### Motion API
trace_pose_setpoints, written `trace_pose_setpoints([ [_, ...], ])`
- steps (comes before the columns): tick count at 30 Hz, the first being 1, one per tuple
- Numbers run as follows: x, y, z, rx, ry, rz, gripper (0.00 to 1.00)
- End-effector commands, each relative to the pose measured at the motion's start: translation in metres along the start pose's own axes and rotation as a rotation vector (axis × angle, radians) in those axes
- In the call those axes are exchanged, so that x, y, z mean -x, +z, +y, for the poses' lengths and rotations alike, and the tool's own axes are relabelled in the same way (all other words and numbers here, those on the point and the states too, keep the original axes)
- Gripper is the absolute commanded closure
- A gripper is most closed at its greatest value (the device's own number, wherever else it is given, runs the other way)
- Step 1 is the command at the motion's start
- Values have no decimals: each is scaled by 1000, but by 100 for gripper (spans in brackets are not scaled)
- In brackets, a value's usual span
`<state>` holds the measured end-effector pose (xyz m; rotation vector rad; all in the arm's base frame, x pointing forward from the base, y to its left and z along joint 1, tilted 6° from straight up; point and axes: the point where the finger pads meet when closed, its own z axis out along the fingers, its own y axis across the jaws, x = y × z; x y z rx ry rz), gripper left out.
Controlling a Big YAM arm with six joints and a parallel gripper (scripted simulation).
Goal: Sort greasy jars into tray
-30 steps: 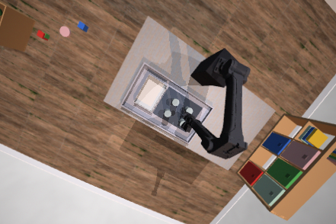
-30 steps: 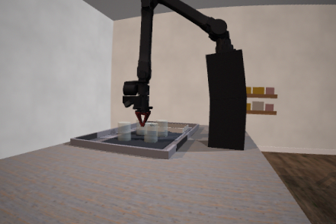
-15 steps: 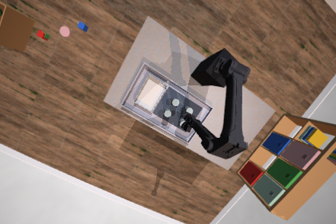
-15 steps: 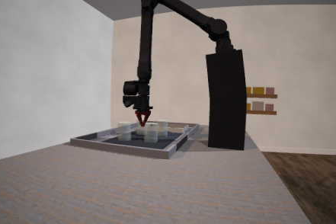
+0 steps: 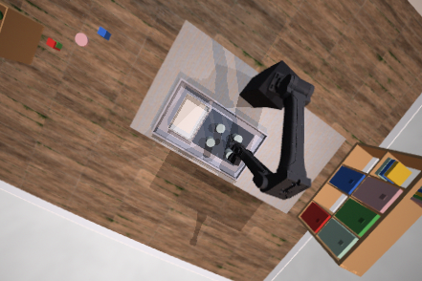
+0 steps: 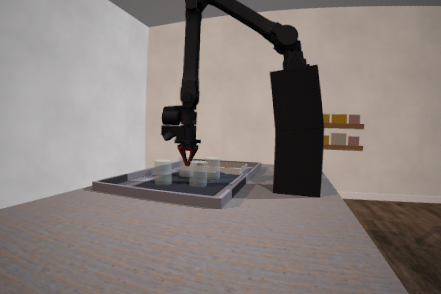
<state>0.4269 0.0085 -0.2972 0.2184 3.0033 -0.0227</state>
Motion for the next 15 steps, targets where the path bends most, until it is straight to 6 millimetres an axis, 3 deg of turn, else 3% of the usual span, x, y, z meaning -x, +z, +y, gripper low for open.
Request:
trace_pose_setpoints([
  [1,-15,-1,1,-6,3,21,100],
  [15,-16,-1,1,-6,3,21,100],
])
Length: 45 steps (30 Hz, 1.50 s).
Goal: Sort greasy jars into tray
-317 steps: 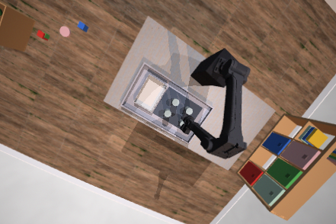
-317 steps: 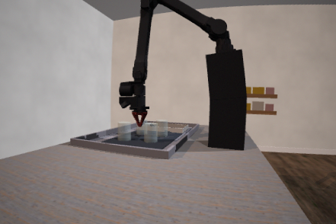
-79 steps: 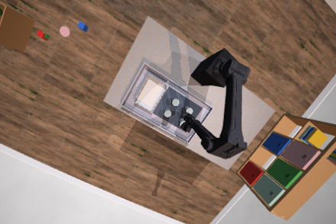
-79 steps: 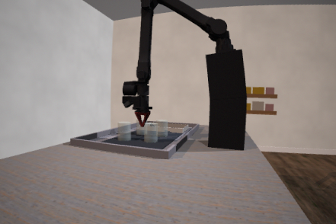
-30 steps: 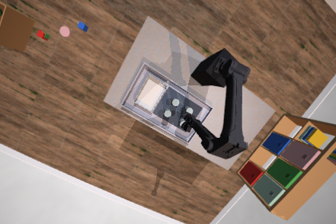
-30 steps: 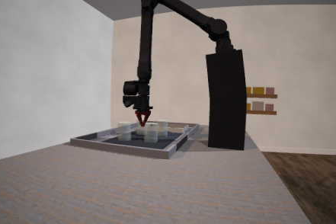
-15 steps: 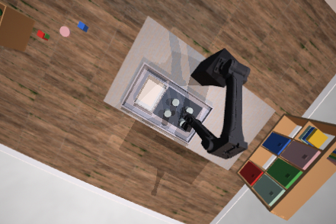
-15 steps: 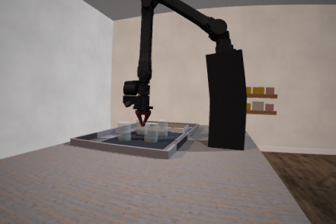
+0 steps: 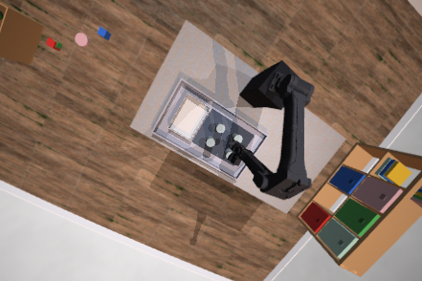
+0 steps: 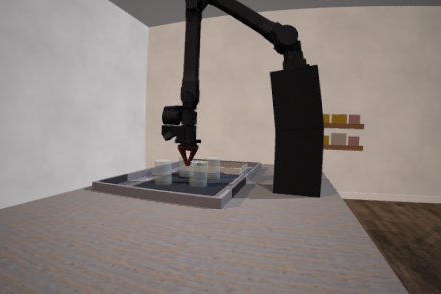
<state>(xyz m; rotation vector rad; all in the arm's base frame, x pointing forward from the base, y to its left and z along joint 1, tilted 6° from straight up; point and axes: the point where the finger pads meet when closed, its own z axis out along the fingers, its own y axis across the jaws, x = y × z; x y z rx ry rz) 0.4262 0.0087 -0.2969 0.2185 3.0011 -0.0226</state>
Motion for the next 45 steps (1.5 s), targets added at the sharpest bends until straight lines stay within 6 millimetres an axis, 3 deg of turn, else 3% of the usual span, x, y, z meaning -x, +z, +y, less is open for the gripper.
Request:
trace_pose_setpoints([
  [1,-16,-1,1,-7,3,23,100],
  [45,-21,-1,1,-7,3,23,100],
])
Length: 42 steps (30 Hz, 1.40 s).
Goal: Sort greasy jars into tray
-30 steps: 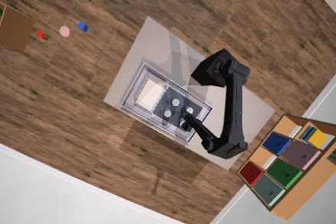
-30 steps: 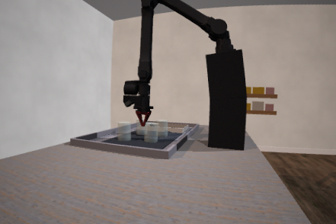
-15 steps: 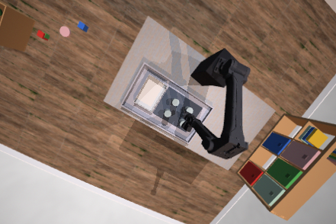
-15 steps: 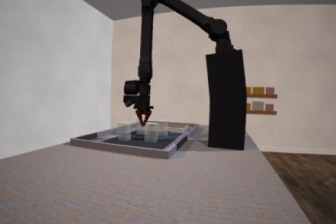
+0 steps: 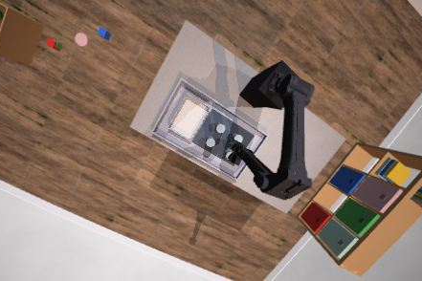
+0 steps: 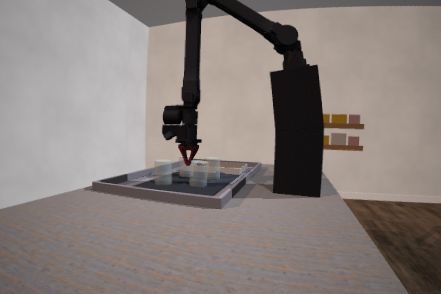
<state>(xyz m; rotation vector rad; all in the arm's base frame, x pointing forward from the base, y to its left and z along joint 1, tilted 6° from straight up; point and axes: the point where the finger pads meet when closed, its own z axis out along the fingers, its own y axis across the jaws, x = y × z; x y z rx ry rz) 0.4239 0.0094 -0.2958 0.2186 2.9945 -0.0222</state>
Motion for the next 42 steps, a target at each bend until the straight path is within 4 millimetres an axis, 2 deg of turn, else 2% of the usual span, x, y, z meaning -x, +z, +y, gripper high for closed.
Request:
trace_pose_setpoints([
  [1,-19,0,0,-7,3,30,100],
  [42,-24,0,0,-7,3,30,100],
])
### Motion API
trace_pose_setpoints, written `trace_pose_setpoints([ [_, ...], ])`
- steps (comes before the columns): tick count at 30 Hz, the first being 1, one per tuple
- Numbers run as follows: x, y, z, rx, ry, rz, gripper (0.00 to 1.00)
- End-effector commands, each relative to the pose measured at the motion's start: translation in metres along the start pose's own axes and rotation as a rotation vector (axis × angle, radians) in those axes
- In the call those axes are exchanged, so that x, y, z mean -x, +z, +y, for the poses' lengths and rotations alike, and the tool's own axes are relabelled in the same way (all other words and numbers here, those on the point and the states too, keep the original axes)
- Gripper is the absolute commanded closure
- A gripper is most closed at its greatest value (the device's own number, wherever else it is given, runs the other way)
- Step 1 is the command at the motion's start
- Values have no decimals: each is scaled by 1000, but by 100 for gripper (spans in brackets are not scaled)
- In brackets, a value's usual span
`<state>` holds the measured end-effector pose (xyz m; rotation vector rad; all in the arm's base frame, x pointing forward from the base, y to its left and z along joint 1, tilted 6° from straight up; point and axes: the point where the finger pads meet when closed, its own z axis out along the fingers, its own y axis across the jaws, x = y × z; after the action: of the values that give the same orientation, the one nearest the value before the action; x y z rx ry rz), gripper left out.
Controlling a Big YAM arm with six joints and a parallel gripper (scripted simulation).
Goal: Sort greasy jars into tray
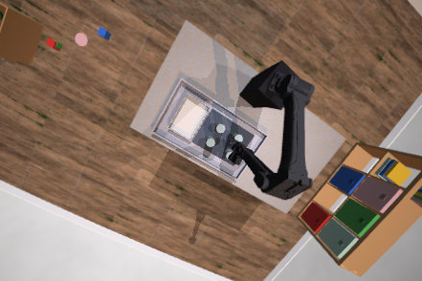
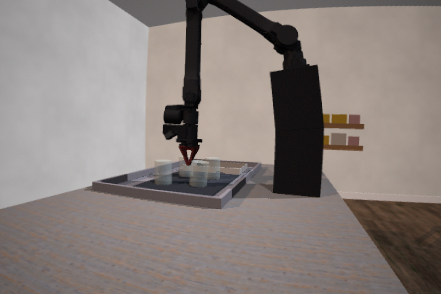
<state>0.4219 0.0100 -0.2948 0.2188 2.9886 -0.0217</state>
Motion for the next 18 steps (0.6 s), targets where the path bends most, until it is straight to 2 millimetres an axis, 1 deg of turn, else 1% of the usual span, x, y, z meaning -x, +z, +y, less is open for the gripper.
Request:
trace_pose_setpoints([
  [1,-22,1,0,-8,2,36,100],
  [13,-23,1,0,-8,2,36,100],
  [18,-10,2,0,-8,2,36,100],
])
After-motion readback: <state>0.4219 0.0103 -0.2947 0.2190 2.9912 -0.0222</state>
